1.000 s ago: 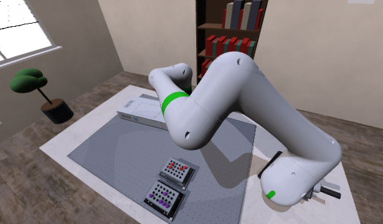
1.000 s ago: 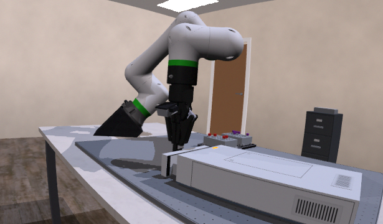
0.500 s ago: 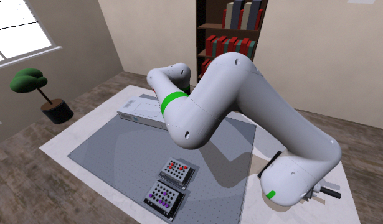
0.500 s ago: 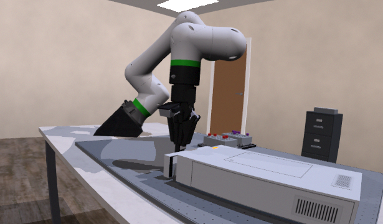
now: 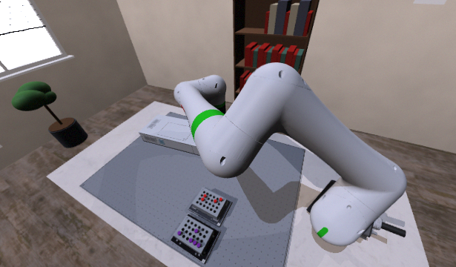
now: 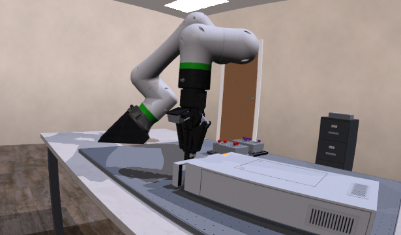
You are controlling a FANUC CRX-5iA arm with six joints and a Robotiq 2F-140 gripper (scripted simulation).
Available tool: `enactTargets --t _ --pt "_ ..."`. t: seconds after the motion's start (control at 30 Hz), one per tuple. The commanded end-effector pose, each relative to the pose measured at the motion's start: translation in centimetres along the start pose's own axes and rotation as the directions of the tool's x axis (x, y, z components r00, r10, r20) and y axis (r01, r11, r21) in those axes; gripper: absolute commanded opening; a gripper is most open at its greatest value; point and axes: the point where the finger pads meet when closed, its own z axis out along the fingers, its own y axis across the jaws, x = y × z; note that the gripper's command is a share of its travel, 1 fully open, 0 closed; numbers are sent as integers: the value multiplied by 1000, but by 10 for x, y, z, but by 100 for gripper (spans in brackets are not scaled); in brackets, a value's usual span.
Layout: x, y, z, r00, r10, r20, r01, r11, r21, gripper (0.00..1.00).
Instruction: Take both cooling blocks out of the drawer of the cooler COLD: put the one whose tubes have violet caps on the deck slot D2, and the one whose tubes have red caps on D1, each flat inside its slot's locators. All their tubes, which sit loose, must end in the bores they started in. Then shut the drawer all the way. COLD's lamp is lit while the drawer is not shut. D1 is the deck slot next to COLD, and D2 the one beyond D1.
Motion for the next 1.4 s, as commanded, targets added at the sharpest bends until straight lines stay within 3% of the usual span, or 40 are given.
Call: enactTargets --t 0.0,1.37 --pt "0 -1 -1 1000 0 -2 0 1000 1 10" --pt "0 -13 -1 1000 0 -2 0 1000 1 10"
